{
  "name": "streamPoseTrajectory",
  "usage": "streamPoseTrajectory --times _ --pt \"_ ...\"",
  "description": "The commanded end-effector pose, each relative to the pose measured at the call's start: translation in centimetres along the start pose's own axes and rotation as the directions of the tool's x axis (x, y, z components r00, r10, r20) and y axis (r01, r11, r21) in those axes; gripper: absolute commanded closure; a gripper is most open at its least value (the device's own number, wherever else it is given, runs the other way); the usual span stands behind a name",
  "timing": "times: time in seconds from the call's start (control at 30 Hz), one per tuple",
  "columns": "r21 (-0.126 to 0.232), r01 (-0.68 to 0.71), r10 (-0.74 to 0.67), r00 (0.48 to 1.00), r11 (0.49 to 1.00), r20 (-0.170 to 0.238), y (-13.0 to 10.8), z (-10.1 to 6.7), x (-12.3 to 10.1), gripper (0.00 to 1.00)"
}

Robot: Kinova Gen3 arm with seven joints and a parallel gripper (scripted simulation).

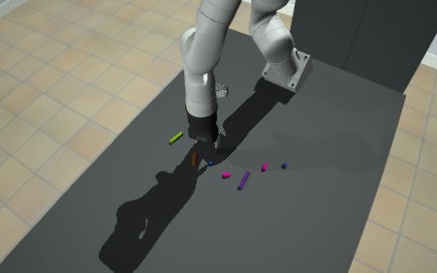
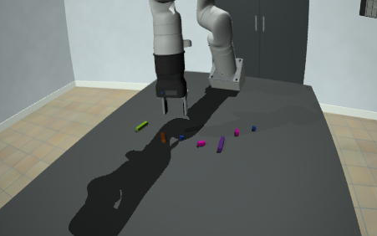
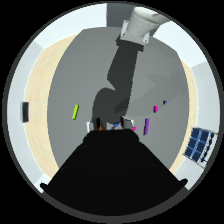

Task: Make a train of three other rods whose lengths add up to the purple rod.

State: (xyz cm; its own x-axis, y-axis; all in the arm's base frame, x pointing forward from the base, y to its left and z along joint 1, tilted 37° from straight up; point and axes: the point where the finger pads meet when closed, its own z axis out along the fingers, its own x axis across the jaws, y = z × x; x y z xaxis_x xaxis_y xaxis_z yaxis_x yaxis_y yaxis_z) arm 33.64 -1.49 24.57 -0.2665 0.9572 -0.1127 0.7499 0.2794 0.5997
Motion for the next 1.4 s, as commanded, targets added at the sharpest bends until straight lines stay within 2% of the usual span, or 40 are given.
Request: streamPoseTrajectory --times 0.0,0.27,0.33,0.7,0.83,0.9,1.1,1.37 --pt "0.008 -0.094 0.094 0.995 0.996 0.019 0.1 -0.1 -0.3 0.00" --pt "0.003 -0.379 0.378 0.925 0.926 0.019 0.7 -0.1 0.5 0.00" --pt "0.003 -0.379 0.378 0.925 0.926 0.019 0.7 -0.1 0.5 0.00" --pt "0.000 -0.639 0.639 0.769 0.769 0.016 1.6 0.0 1.4 0.00" --pt "-0.001 -0.695 0.695 0.719 0.719 0.015 1.8 0.0 1.6 0.00" --pt "-0.001 -0.695 0.695 0.719 0.719 0.015 1.8 0.0 1.6 0.00" --pt "-0.001 -0.747 0.747 0.664 0.664 0.014 2.1 0.1 1.7 0.00" --pt "-0.001 -0.775 0.775 0.632 0.632 0.014 2.3 0.1 1.8 0.00"
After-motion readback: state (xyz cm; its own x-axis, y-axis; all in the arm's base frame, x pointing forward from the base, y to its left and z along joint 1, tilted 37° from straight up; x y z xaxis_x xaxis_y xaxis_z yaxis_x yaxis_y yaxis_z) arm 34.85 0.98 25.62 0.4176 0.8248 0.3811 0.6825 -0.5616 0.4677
